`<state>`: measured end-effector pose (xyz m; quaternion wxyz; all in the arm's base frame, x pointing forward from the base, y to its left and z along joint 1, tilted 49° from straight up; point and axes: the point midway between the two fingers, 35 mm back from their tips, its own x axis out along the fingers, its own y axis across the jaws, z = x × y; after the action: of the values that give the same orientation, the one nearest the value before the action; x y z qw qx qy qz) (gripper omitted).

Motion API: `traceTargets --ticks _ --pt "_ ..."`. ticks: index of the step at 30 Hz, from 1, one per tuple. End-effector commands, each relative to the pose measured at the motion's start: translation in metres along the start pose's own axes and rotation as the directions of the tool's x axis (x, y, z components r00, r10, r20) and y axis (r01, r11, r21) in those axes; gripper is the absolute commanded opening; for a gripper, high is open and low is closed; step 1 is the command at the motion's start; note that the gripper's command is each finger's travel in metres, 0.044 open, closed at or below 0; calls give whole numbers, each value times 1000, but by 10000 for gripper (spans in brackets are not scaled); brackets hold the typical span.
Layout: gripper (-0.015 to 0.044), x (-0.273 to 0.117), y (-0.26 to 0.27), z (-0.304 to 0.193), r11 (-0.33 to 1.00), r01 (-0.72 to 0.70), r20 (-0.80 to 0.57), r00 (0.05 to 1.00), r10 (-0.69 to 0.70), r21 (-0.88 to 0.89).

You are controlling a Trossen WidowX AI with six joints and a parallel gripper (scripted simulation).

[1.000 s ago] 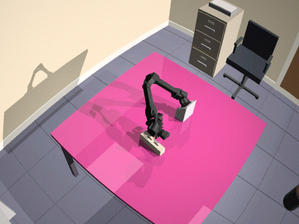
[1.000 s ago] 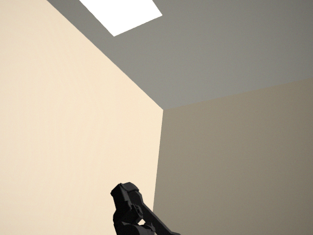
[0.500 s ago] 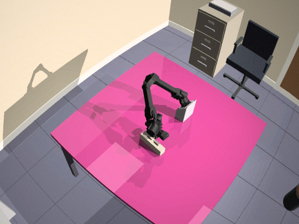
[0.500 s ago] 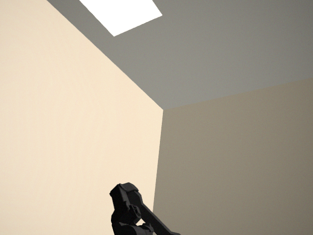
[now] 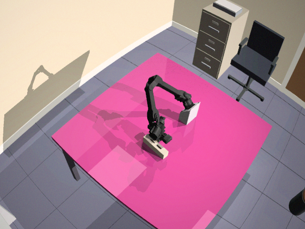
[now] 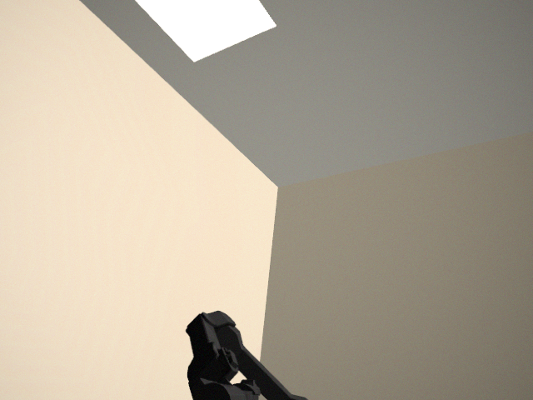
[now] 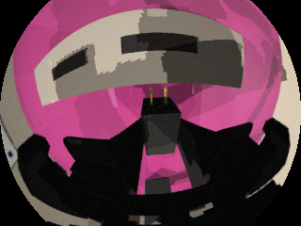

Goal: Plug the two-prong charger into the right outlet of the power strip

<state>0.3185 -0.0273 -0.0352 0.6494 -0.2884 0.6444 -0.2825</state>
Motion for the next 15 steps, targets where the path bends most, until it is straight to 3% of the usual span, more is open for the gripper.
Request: traceTargets --ticks 1,15 --pt "0 0 0 2 1000 5 0 1000 -5 -5" --pt "0 0 0 5 1000 5 0 1000 -5 -5"
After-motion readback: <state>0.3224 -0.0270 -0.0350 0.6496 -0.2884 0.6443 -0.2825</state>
